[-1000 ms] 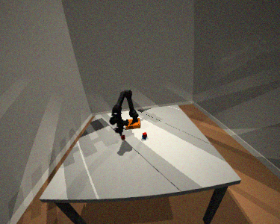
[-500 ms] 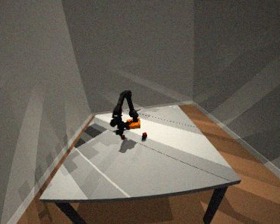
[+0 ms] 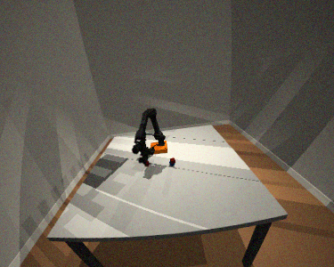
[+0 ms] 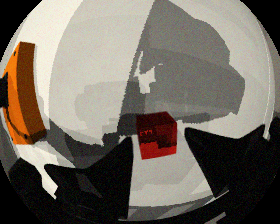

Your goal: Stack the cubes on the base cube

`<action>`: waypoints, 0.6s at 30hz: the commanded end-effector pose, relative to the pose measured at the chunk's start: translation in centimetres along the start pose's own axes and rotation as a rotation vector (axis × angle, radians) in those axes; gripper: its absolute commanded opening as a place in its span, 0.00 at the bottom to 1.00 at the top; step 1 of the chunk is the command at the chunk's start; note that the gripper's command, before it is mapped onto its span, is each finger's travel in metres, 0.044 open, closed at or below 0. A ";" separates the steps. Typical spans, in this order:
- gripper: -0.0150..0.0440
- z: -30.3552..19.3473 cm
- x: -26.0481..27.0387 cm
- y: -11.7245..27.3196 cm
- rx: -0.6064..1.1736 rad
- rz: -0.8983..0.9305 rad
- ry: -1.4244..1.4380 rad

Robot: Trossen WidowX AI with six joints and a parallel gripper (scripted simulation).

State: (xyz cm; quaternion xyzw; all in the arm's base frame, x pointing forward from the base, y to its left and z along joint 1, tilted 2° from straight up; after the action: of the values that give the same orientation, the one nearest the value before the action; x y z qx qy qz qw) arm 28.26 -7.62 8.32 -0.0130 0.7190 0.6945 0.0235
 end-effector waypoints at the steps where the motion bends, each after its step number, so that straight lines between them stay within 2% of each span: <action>1: 0.57 0.1 0.2 -0.4 -0.002 0.011 0.006; 4: 0.44 0.1 0.2 -0.4 -0.002 0.011 0.006; 18: 0.43 0.0 -0.1 1.4 -0.001 0.017 0.009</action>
State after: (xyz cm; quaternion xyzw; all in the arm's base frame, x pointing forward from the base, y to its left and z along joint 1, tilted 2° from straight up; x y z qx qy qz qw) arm 28.01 -7.52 8.73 -0.0039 0.7166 0.6973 0.0117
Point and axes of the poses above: the point midway between the two fingers, 35 mm back from their tips, its own y axis back along the fingers, its own x axis across the jaws, z = x × y, the point moved 6 cm from there along y, back along the fingers, and after that the axes turned 8 degrees about -y, right-handed, at the moved point
